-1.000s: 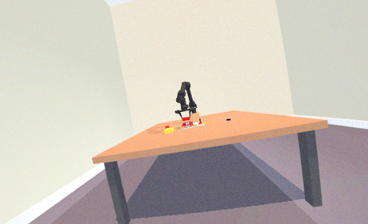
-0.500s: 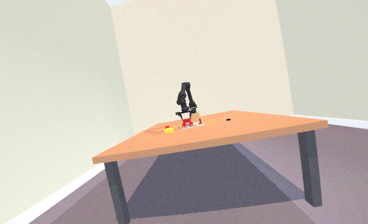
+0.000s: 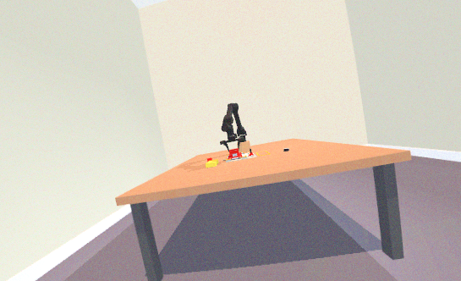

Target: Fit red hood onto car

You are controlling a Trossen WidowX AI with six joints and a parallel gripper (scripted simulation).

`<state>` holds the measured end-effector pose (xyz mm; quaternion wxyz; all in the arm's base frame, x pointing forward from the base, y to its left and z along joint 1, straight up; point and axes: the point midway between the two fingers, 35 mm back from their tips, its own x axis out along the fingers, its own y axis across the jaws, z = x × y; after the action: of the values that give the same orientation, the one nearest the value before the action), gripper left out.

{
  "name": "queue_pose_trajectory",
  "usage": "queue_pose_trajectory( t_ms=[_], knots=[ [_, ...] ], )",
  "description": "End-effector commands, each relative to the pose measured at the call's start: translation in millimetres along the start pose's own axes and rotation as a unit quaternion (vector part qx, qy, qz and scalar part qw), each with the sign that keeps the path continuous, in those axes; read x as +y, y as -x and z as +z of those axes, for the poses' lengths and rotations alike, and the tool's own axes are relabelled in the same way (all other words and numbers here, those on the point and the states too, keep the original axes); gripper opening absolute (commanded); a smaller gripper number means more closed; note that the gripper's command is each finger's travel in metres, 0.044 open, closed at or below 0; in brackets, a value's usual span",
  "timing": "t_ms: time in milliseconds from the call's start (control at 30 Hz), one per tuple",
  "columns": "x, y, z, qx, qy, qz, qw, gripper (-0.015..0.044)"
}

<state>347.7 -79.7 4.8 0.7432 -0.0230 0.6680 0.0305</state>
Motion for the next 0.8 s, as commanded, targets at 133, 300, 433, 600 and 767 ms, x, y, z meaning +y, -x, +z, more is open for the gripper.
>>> queue_pose_trajectory(
  t_ms=[133,300,433,600,767],
  knots=[
    [0.4,-1.3,-0.3,0.0,-0.001,0.002,1.0,0.0],
    [0.4,-3.5,-0.4,0.0,-0.001,0.002,1.0,0.0],
    [0.3,-5.3,-0.4,0.0,-0.001,0.002,1.0,0.0],
    [0.3,-7.5,-0.6,0.0,-0.001,0.002,1.0,0.0],
    [0.3,-9.8,-0.7,0.0,-0.001,0.002,1.0,0.0]
  ],
)
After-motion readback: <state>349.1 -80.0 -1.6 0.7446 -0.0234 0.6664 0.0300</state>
